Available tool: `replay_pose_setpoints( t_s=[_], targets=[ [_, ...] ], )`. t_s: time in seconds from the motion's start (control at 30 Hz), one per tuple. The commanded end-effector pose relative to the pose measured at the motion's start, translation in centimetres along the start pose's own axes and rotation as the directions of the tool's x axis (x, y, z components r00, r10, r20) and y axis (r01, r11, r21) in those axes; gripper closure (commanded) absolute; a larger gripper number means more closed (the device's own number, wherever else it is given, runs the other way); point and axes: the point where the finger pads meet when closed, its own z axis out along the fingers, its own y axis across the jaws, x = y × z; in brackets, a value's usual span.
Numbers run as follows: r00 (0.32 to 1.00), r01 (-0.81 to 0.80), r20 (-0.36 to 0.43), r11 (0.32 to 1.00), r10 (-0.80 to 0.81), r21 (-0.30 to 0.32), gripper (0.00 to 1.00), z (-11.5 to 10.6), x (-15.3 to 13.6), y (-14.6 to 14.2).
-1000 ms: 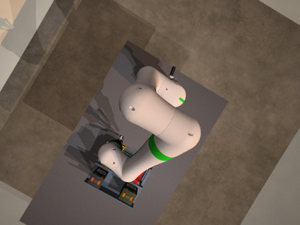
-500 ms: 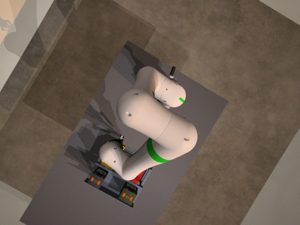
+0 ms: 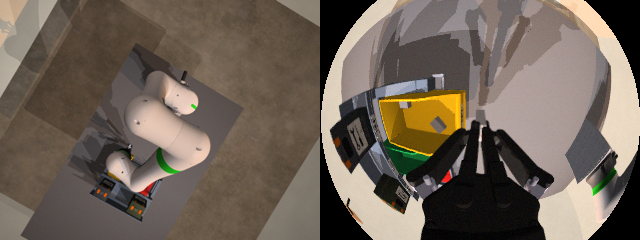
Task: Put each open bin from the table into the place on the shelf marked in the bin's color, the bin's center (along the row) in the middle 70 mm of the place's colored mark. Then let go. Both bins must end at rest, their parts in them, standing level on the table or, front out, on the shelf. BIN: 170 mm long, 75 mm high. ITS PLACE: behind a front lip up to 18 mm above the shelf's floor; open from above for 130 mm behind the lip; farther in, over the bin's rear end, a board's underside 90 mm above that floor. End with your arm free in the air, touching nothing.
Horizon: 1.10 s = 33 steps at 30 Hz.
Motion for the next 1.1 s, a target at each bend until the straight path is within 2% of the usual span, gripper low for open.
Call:
replay_pose_setpoints(
  t_s=[0.0,1.07],
  targets=[
    [1.0,0.0,0.0,1.0,0.0,0.0,1.0,0.0,0.0,0.0],
    [1.0,0.0,0.0,1.0,0.0,0.0,1.0,0.0,0.0,-1.7]
  ],
)
